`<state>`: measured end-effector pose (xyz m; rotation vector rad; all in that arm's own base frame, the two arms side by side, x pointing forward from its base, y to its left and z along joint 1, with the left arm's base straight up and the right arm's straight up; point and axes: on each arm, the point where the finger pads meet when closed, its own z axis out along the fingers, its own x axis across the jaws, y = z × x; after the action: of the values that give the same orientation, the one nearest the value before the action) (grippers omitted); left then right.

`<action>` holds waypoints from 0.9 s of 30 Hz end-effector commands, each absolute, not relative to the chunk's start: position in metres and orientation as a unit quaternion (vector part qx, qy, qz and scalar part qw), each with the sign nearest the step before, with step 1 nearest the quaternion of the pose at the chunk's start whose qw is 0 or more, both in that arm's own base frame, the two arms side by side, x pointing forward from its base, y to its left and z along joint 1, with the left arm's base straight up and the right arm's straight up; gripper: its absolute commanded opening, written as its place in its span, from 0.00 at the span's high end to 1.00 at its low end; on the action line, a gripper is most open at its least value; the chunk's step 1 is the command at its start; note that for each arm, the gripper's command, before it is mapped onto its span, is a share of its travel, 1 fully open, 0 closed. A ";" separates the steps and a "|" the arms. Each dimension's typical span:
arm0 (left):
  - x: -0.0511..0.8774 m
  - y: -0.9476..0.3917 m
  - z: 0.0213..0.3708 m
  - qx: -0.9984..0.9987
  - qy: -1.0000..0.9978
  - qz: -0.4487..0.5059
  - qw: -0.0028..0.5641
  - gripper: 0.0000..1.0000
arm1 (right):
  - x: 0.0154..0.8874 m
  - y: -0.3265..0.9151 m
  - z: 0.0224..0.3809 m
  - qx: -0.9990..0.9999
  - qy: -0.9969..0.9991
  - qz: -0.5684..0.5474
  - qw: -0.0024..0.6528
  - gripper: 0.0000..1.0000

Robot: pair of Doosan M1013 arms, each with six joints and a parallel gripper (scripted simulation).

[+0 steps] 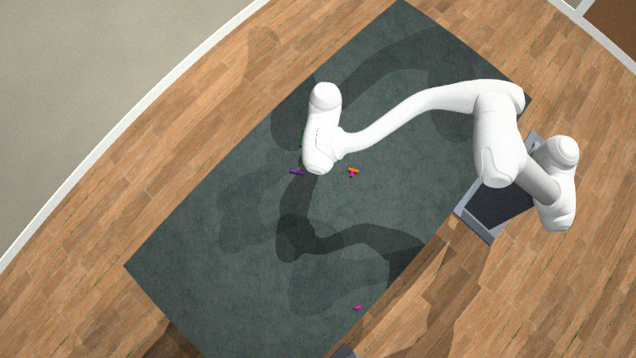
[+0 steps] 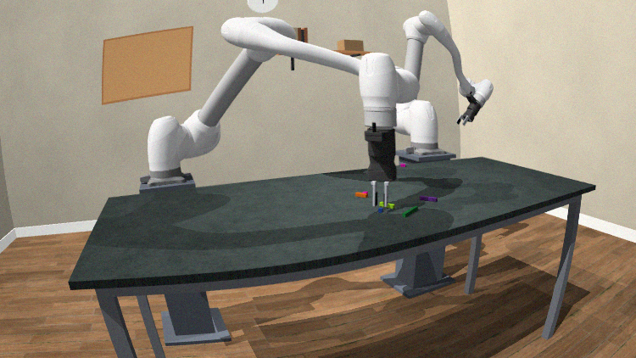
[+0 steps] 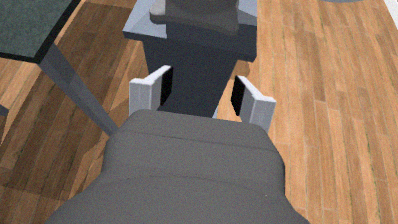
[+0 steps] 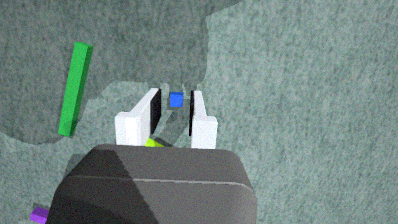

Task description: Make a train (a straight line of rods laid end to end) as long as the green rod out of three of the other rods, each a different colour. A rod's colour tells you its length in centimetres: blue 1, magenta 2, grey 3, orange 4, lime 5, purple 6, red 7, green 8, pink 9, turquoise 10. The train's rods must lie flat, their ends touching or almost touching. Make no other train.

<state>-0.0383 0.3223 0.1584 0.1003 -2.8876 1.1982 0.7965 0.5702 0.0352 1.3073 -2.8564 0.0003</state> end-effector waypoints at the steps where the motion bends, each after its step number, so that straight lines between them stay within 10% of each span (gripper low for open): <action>1: -0.038 0.323 0.159 0.032 -0.923 0.383 0.007 0.00 | 0.797 0.571 0.037 0.416 -0.909 0.000 -0.001 0.46; 27: -0.038 0.323 0.159 0.032 -0.923 0.383 0.007 0.00 | 0.797 0.571 0.027 0.416 -0.909 0.000 -0.001 0.46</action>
<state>-0.0383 0.3223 0.1584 0.1003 -2.8876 1.1982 0.7965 0.5702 0.0273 1.3073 -2.8564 0.0003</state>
